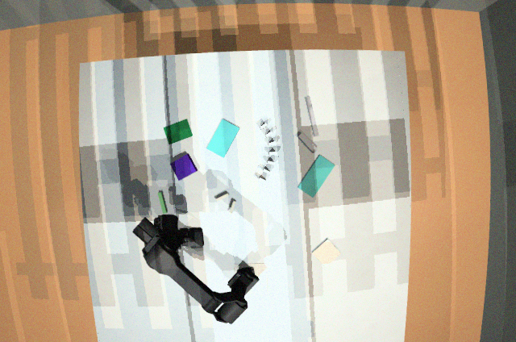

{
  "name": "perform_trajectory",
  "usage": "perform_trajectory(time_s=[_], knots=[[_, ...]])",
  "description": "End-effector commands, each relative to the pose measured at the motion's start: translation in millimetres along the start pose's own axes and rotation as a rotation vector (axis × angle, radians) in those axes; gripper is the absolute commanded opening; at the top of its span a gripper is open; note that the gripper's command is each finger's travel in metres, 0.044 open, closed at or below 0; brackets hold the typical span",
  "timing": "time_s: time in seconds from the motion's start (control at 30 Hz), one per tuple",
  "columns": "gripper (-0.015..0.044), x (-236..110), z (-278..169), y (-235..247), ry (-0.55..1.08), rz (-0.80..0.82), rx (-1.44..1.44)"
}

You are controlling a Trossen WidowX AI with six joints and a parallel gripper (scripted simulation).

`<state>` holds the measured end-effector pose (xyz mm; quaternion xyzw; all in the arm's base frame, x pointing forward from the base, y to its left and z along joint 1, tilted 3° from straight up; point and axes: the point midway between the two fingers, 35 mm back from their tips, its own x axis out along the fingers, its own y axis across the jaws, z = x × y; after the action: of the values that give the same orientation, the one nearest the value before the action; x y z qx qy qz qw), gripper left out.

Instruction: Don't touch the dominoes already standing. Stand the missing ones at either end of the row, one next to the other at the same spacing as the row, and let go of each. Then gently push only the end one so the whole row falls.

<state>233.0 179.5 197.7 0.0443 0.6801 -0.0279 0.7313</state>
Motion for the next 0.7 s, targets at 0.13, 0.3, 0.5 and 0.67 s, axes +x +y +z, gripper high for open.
perform_trajectory(time_s=[0.13, 0.3, 0.5, 0.67], knots=[[0.0107, -10.0, 14.6, -16.7, 0.002, -0.012, 0.047], [0.0107, -10.1, 62.8, -71.6, 0.001, -0.018, 0.175], [0.0107, -11.7, 102.3, -153.9, -0.002, -0.023, 0.334], [0.0107, -14.4, 115.9, -231.9, -0.008, -0.027, 0.467]])
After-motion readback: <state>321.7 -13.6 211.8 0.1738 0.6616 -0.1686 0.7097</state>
